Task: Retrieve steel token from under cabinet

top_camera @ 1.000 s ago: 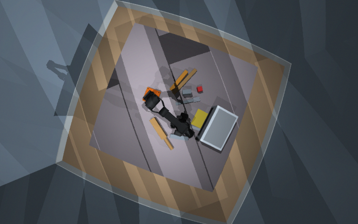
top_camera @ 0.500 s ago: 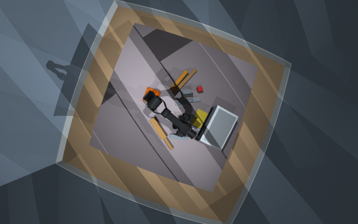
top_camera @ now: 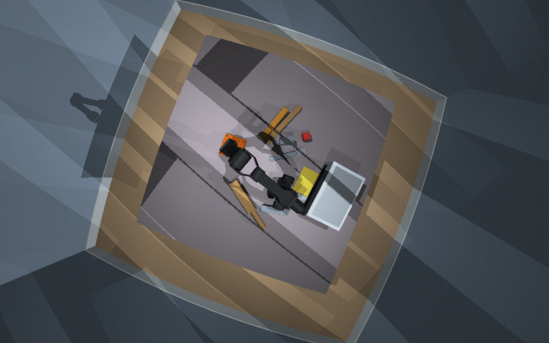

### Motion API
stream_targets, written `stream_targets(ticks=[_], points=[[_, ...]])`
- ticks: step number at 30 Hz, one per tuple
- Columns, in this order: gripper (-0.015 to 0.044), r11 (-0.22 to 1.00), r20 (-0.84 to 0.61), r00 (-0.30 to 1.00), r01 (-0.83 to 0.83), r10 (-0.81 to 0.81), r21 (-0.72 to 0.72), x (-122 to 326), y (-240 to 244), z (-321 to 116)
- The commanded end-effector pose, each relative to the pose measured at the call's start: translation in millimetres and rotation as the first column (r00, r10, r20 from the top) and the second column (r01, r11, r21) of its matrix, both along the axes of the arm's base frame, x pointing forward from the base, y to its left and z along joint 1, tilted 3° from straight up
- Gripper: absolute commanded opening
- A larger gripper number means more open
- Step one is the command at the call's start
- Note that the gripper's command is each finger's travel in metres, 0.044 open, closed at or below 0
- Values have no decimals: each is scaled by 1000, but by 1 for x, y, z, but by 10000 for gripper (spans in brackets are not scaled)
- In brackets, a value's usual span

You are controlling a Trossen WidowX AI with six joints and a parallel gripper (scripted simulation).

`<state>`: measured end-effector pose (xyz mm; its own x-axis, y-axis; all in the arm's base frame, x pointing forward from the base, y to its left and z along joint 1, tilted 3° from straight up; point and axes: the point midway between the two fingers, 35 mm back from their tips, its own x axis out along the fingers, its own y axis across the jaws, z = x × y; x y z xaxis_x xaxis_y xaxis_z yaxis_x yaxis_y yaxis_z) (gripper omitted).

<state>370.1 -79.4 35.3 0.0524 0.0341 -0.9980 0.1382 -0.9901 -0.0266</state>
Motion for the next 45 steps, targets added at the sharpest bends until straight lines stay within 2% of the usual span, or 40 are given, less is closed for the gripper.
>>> stream_targets(ticks=[1,45], points=[[0,1000,3,1000,3,-3,-1,6,0,1],[0,1000,5,1000,3,-3,-1,43,6,3]])
